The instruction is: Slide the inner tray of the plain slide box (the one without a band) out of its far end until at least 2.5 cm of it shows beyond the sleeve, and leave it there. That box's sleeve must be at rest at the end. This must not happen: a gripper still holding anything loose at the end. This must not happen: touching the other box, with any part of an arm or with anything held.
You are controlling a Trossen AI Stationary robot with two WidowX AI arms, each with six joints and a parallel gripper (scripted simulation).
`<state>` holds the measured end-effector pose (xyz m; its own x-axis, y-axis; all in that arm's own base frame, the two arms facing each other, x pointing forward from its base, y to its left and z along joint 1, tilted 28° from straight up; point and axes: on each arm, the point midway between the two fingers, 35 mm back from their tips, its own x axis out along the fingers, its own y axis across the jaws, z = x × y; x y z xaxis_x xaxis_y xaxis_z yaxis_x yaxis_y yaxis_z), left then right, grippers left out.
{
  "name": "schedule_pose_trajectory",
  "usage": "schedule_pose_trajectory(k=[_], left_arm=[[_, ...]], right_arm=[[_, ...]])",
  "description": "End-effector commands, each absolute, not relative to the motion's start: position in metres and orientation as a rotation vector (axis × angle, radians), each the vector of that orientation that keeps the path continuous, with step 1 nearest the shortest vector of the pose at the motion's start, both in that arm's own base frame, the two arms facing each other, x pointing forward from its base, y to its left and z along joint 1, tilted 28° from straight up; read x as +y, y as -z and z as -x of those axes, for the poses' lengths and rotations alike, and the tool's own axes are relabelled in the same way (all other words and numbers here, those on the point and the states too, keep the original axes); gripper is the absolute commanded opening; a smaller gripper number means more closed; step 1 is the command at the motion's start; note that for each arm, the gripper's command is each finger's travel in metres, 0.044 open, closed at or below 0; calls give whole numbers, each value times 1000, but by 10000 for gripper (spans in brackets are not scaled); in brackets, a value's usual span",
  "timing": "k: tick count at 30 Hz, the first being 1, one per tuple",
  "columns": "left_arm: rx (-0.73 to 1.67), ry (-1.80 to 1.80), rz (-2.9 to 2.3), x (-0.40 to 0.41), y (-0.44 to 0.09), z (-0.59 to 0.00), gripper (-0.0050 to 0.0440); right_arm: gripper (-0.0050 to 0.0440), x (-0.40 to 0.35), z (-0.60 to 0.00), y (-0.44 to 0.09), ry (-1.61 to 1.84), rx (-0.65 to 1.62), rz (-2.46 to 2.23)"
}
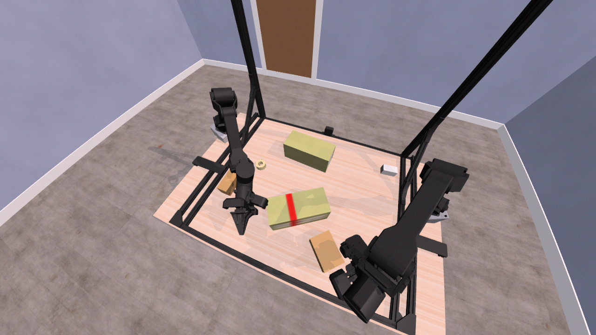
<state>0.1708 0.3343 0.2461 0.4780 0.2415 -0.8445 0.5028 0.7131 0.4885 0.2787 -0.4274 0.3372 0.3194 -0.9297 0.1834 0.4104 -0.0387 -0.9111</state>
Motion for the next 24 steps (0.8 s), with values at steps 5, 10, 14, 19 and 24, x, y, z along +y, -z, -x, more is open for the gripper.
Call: schedule_pose_trajectory(k=[5, 10, 14, 19, 24], left_arm=[[1064, 126, -755, 320, -245, -205, 0], [1041, 56, -728, 321, -249, -220, 0], [1022, 7, -709, 322, -253, -230, 0], [956, -112, -656, 322, -264, -254, 0], [880, -191, -606, 314, -273, -281, 0]], right_arm=[[0, -425, -282, -336, 1150, 601, 1106], [0, -422, -282, -345, 1134, 583, 1098], [0, -420, -281, -352, 1124, 566, 1092], [0, -413, -280, -370, 1098, 525, 1076], [0, -402, -284, -382, 1049, 511, 1075]])
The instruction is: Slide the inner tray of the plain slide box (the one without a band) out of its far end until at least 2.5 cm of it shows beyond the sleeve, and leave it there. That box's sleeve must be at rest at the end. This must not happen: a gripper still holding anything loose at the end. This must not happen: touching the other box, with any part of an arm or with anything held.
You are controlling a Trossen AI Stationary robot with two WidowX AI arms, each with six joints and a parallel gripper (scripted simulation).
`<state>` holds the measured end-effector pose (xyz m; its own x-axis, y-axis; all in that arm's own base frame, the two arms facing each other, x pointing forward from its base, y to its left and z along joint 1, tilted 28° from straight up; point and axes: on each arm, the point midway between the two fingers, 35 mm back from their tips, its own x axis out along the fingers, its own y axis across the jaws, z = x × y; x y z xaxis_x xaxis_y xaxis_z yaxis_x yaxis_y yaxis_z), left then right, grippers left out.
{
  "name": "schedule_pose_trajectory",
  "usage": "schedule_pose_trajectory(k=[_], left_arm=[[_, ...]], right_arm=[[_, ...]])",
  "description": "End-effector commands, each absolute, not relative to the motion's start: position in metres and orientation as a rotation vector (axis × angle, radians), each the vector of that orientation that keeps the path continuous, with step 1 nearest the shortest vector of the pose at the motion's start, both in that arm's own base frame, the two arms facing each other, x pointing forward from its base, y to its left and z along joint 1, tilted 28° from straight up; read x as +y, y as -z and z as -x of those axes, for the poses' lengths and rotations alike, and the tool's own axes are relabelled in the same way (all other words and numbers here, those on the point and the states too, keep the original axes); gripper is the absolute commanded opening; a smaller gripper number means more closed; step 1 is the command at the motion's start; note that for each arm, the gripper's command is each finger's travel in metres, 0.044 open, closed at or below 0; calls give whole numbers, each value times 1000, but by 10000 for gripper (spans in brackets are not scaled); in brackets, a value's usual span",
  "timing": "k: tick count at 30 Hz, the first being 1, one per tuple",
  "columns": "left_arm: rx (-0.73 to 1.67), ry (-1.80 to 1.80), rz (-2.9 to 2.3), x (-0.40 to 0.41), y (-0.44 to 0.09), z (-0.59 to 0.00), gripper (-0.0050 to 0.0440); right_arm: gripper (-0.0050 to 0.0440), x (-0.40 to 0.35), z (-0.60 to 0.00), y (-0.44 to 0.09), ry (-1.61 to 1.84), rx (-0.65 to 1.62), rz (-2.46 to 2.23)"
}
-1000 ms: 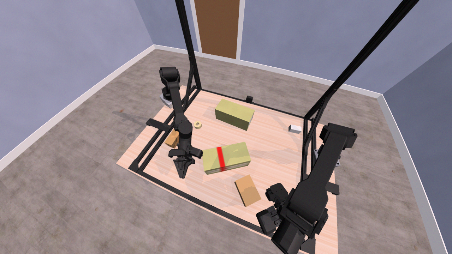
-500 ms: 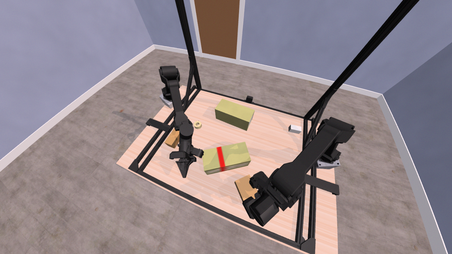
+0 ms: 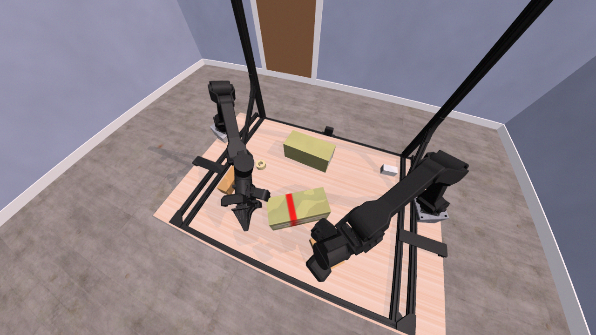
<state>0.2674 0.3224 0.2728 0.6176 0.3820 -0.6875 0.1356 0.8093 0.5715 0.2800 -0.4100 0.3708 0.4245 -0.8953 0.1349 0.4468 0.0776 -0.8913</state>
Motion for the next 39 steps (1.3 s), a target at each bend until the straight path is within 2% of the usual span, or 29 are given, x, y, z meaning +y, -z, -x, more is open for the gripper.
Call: schedule_pose_trajectory(k=[1, 5, 10, 13, 16, 20, 39], left_arm=[[870, -189, -604, 308, -272, -287, 0], [846, -243, -551, 313, -274, -275, 0], [798, -148, -631, 285, -272, -313, 0], [768, -121, -673, 277, -276, -313, 0], [747, -107, -689, 265, -277, -325, 0], [714, -156, -708, 265, -300, -308, 0], [497, -260, -684, 212, -329, -355, 0]], right_arm=[[0, -398, -290, -382, 1026, 522, 1087], [0, -391, -293, -402, 1030, 455, 1111], [0, -347, -336, -401, 880, 401, 1136], [0, -318, -349, -422, 842, 330, 1165], [0, -296, -370, -415, 765, 315, 1153], [0, -266, -404, -411, 689, 270, 1151], [0, -163, -436, -386, 309, 366, 1265]])
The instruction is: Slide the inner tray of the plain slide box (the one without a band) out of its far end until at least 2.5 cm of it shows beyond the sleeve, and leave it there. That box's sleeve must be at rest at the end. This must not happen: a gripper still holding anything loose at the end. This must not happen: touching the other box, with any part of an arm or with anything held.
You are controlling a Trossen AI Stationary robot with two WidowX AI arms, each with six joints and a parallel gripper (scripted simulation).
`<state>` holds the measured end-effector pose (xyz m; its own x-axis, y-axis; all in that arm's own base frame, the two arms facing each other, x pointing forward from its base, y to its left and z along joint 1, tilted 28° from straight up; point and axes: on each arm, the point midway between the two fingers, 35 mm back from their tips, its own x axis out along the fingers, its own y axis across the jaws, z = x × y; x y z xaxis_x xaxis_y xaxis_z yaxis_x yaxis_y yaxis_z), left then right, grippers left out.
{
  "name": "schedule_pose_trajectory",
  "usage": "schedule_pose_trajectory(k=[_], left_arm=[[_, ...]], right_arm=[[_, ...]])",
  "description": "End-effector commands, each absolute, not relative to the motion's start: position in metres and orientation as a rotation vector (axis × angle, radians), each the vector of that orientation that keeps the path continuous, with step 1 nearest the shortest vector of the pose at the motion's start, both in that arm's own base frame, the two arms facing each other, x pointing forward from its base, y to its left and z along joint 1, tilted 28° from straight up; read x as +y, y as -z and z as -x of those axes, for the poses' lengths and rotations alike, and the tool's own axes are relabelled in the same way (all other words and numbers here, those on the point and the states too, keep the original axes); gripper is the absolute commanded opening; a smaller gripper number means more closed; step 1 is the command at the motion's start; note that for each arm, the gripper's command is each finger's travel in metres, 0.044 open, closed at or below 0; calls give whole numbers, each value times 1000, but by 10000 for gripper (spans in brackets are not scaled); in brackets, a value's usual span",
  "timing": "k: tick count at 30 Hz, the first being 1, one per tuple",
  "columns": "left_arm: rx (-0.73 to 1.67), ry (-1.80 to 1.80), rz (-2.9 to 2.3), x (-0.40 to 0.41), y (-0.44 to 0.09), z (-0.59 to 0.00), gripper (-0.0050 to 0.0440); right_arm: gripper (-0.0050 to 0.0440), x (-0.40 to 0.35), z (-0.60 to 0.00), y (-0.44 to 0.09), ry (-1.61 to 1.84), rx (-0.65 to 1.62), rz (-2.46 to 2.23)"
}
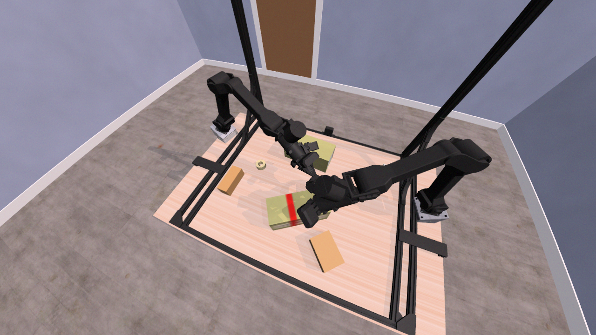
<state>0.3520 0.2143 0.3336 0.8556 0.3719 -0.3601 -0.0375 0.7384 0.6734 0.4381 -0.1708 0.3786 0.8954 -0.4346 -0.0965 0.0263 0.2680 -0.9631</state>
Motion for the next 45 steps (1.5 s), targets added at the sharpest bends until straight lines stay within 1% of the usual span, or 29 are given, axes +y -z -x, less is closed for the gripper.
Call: schedule_pose_trajectory(k=[1, 6, 14, 17, 31, 34, 45], left_arm=[[480, -272, -666, 210, -330, -358, 0], [406, -314, -593, 197, -336, -372, 0], [273, -324, -465, 153, -338, -397, 0], [262, -322, -453, 147, -337, -399, 0], [199, -262, -394, 69, -314, -399, 0], [195, -258, -390, 64, -312, -398, 0], [158, -193, -343, 6, -293, -383, 0]], right_arm=[[0, -155, -437, -384, 285, 369, 1261], [0, -124, -439, -372, 181, 383, 1253], [0, -71, -431, -362, -7, 412, 1316], [0, -66, -430, -360, -32, 421, 1339], [0, -26, -416, -329, -420, 554, 1807], [0, -23, -415, -328, -452, 559, 1841], [0, -4, -394, -310, -832, 575, 2199]])
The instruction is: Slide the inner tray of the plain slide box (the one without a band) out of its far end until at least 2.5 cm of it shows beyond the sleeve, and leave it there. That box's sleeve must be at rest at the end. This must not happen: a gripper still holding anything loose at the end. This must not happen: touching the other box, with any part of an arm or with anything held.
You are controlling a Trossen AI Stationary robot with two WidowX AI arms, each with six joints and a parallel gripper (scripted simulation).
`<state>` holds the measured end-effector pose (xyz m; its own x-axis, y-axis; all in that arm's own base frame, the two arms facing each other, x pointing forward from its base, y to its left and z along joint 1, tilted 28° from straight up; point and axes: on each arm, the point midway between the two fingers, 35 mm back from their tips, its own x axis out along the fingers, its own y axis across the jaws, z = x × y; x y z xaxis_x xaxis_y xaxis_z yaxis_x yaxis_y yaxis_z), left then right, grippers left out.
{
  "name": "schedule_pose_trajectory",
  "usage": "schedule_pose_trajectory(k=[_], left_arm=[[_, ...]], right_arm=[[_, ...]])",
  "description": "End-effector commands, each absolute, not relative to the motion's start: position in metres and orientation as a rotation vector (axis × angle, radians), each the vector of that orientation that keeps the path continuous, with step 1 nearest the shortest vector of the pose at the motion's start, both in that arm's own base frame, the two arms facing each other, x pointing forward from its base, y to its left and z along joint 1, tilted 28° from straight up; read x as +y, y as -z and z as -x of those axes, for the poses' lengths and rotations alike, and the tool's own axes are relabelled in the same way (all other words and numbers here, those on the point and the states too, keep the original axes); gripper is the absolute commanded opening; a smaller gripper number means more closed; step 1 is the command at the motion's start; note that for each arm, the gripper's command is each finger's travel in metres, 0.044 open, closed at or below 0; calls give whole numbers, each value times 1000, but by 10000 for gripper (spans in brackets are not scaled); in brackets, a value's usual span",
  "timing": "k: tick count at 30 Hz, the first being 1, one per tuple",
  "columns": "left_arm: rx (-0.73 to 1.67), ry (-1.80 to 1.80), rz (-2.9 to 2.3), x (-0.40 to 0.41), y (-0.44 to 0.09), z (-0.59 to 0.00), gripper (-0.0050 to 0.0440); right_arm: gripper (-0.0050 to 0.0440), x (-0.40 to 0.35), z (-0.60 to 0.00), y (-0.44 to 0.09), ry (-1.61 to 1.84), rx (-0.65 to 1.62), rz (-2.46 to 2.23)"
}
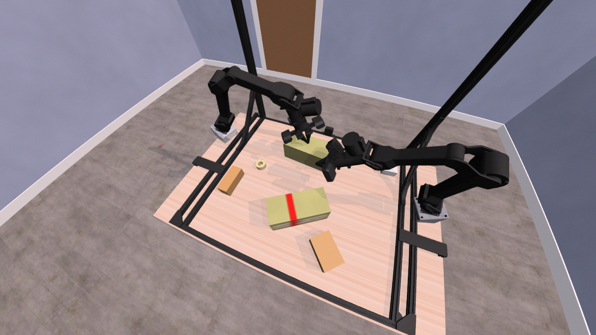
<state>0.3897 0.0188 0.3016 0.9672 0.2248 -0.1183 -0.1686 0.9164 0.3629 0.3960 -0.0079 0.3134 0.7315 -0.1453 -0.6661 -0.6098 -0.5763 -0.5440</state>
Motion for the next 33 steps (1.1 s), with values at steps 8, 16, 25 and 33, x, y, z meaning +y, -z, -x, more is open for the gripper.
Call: schedule_pose_trajectory(k=[8, 16, 25, 33], left_arm=[[139, -155, -316, -22, -282, -371, 0], [116, -111, -276, -50, -272, -356, 0], [65, -55, -178, -80, -267, -338, 0], [59, -48, -165, -83, -267, -335, 0]], right_arm=[[0, 4, -379, -303, -1069, 541, 2377], [0, 10, -362, -299, -1321, 471, 2528], [0, 20, -339, -299, -1568, 357, 2627], [0, 20, -336, -299, -1581, 346, 2632]])
